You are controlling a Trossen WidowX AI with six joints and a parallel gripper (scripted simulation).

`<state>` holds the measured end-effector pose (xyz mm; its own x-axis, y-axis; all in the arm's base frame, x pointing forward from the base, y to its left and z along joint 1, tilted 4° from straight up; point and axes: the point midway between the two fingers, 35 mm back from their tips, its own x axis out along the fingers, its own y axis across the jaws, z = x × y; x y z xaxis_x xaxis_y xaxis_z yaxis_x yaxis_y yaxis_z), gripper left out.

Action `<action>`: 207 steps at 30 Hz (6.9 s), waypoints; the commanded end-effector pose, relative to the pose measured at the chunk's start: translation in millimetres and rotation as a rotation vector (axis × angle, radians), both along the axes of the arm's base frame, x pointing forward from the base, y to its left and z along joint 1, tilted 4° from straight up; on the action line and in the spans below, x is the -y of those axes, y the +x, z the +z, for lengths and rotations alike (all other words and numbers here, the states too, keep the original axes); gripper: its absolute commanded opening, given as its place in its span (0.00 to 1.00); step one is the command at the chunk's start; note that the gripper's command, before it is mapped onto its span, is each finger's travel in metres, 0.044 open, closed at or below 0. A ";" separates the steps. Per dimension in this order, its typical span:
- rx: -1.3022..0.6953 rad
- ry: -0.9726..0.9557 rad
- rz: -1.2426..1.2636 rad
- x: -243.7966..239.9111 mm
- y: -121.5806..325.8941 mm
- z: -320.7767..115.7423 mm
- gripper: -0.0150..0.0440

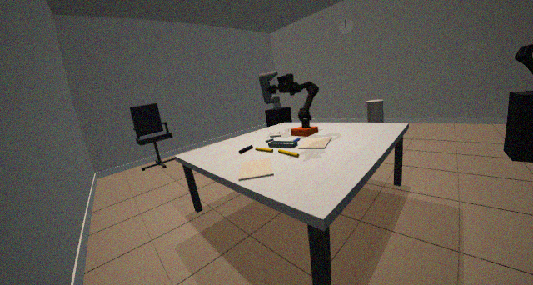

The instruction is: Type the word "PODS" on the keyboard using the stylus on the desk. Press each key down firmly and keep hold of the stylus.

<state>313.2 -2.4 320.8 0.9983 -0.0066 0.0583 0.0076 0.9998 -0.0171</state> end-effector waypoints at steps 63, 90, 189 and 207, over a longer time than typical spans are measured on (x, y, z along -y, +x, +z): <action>-1.664 -0.098 0.096 23.5 48.3 -307.4 0.25; -1.667 -0.097 0.098 2.3 16.2 -306.9 0.25; -2.192 -0.127 0.070 -63.9 -75.9 -308.4 0.51; -2.192 -0.127 0.070 -64.1 -76.7 -322.2 0.51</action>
<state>239.7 61.3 1.8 -0.5229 -0.0705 -0.8494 -0.1444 0.9895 0.0067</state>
